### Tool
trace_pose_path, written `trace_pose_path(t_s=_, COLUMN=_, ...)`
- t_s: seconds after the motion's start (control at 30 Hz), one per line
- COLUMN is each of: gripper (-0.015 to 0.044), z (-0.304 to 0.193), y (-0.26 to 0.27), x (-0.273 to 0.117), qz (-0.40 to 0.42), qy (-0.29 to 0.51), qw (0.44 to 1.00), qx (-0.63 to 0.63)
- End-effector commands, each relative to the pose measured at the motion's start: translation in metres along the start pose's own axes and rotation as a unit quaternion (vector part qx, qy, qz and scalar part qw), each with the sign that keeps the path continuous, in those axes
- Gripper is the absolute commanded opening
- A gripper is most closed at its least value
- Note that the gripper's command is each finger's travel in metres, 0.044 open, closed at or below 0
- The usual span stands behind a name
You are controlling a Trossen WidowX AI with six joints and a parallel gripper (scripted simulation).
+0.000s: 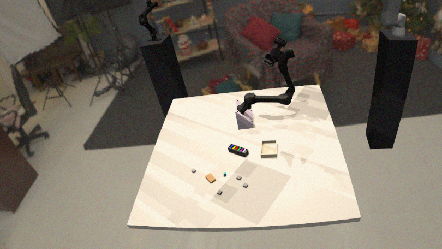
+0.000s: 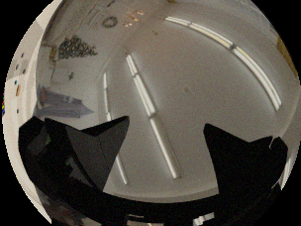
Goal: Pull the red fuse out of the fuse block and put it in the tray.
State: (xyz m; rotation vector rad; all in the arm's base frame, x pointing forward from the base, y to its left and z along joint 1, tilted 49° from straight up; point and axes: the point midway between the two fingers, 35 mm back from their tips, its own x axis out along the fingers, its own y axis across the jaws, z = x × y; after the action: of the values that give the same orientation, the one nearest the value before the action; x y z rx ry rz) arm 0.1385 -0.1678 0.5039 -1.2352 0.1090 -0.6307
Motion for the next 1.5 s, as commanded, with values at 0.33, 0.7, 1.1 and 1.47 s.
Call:
trace_pose_path(t_s=0.33, gripper=0.0111, z=-0.053, y=0.100, x=0.066, qz=0.171, qy=0.006, qw=0.956, qx=0.238)
trace_pose_path(t_s=0.7, gripper=0.0070, z=-0.049, y=0.278, x=0.106, qz=0.412, qy=0.089, qw=0.778, qx=0.465)
trace_pose_path(t_s=1.1, gripper=0.0070, z=0.000, y=0.457, x=0.053, qz=0.617, qy=0.272, qw=0.512, qx=0.532)
trace_pose_path(t_s=1.47, gripper=0.0070, z=0.045, y=0.577, x=-0.086, qz=0.718, qy=0.506, qw=0.233, qx=0.416)
